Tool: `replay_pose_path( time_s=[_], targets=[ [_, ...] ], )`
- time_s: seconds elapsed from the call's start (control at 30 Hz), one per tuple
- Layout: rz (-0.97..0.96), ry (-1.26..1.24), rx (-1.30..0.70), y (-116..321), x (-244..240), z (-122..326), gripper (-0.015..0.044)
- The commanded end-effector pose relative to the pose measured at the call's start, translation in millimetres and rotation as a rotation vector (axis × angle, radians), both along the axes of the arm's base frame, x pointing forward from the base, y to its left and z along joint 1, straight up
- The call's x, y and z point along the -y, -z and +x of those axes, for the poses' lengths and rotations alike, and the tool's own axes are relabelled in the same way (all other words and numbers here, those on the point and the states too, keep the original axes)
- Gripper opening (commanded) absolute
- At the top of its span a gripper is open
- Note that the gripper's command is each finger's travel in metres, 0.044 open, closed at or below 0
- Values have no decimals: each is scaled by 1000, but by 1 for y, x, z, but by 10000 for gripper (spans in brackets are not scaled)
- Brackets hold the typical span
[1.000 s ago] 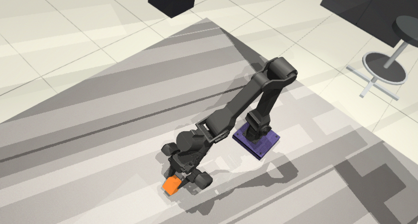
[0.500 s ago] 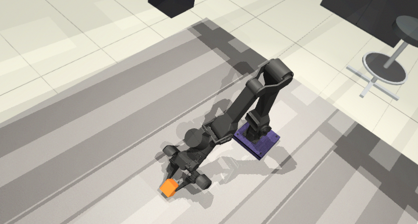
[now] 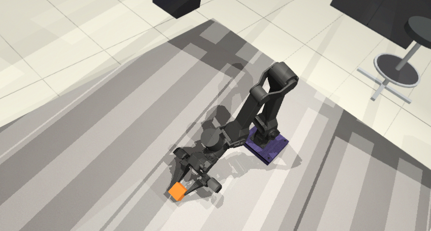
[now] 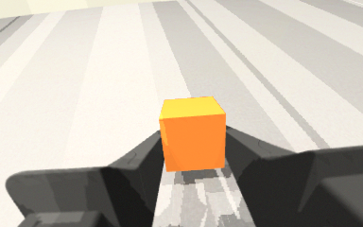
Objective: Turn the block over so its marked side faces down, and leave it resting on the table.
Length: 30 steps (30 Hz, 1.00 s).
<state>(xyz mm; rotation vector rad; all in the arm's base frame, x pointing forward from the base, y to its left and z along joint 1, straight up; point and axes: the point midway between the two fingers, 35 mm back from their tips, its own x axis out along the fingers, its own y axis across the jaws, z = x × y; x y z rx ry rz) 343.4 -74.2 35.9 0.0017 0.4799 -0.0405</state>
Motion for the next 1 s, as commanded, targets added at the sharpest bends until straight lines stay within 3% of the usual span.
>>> replay_pose_path(
  time_s=[0.0,0.37,0.9,0.97],
  targets=[
    [8,-3,9,1,-2,-2,0],
    [8,-3,9,1,-2,-2,0],
    [8,-3,9,1,-2,-2,420],
    [8,-3,9,1,-2,-2,440]
  ],
)
